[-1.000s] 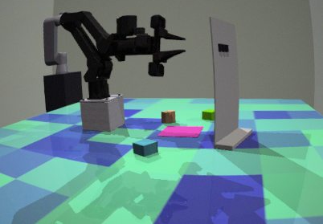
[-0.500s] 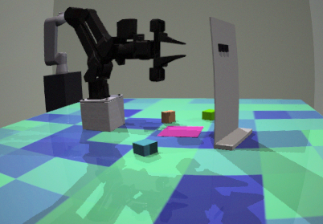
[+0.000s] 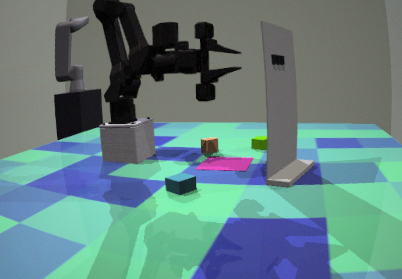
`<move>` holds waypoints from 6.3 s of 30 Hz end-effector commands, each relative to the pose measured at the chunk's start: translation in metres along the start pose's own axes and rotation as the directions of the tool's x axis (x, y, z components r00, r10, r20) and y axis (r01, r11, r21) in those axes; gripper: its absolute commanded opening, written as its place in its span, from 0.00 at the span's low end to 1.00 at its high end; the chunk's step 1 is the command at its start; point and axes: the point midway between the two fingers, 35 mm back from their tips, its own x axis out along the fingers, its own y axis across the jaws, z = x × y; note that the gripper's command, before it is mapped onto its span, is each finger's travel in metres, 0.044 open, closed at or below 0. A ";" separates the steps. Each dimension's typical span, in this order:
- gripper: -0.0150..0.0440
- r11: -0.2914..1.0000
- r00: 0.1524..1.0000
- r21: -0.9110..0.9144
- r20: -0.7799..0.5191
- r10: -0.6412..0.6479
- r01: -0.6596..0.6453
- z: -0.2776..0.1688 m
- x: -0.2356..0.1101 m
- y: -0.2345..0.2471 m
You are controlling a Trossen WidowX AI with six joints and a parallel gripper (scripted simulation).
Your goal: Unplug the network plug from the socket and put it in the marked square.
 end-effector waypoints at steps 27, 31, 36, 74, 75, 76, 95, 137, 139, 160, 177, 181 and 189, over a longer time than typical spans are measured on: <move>0.52 1.000 1.000 0.003 0.000 0.028 -0.028 0.011 0.044 -0.002; 0.52 1.000 1.000 0.003 0.000 0.028 -0.028 0.013 0.050 -0.001; 0.52 1.000 1.000 0.003 0.000 0.029 -0.029 0.015 0.057 -0.001; 0.25 1.000 1.000 0.002 0.000 0.031 -0.031 0.022 0.081 -0.001; 0.25 1.000 1.000 0.002 0.000 0.031 -0.031 0.022 0.081 -0.001; 0.25 1.000 1.000 0.002 0.000 0.031 -0.031 0.022 0.081 -0.001; 0.25 1.000 1.000 0.002 0.000 0.030 -0.030 0.020 0.071 -0.002; 0.25 1.000 1.000 0.003 0.000 0.028 -0.028 0.013 0.047 -0.003; 0.25 1.000 1.000 0.003 0.000 0.028 -0.028 0.012 0.046 -0.003; 0.25 1.000 1.000 0.004 0.000 0.027 -0.027 0.007 0.034 -0.003; 0.25 1.000 1.000 0.004 0.000 0.026 -0.026 0.003 0.025 -0.004; 0.25 1.000 1.000 0.004 0.000 0.026 -0.026 0.002 0.023 -0.004; 0.25 1.000 1.000 0.004 0.000 0.025 -0.025 0.001 0.019 -0.004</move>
